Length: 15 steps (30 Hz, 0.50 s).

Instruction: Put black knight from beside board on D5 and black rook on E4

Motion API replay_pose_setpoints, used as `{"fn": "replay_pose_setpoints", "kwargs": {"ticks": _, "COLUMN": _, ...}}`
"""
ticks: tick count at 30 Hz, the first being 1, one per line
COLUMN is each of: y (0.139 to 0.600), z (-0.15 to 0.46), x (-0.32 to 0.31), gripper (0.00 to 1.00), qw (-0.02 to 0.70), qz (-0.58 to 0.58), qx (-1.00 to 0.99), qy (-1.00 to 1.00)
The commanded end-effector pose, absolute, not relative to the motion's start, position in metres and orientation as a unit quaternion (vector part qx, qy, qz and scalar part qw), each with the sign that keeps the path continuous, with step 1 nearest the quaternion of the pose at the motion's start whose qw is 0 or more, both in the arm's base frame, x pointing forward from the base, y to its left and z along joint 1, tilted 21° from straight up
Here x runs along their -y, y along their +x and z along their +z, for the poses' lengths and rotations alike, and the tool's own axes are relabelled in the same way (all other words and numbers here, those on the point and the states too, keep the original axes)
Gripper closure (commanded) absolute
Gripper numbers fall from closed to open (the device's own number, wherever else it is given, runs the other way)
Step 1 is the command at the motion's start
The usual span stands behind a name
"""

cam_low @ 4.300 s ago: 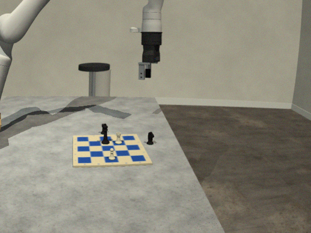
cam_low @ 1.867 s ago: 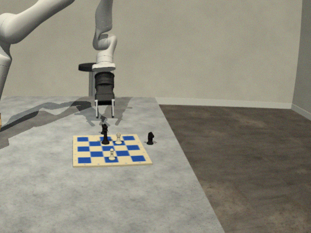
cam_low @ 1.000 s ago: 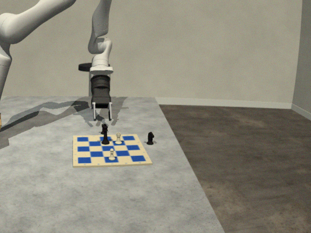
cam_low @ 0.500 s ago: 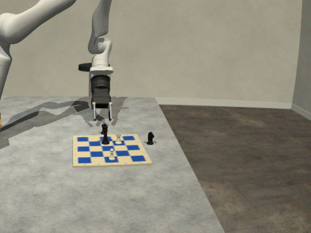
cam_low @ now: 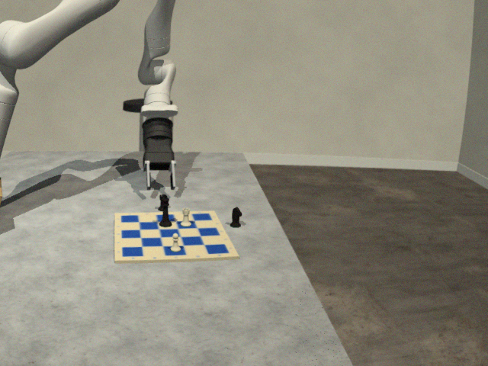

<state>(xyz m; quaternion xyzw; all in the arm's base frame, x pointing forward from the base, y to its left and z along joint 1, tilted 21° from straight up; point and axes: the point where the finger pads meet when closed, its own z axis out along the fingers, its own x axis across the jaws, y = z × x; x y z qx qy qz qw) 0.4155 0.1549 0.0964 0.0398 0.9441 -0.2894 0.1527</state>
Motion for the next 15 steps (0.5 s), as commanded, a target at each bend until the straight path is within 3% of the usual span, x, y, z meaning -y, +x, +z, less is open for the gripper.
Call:
{"fn": "replay_pose_setpoints", "kwargs": {"ticks": 1, "y": 0.416, "z": 0.097, "x": -0.155, "gripper": 0.0, "qw": 0.153, "qz": -0.289, "qx": -0.944, "qy": 0.04}}
{"fn": "replay_pose_setpoints", "kwargs": {"ticks": 15, "y": 0.4, "z": 0.138, "x": -0.15, "gripper": 0.0, "qw": 0.155, "qz": -0.29, "qx": -0.944, "qy": 0.041}}
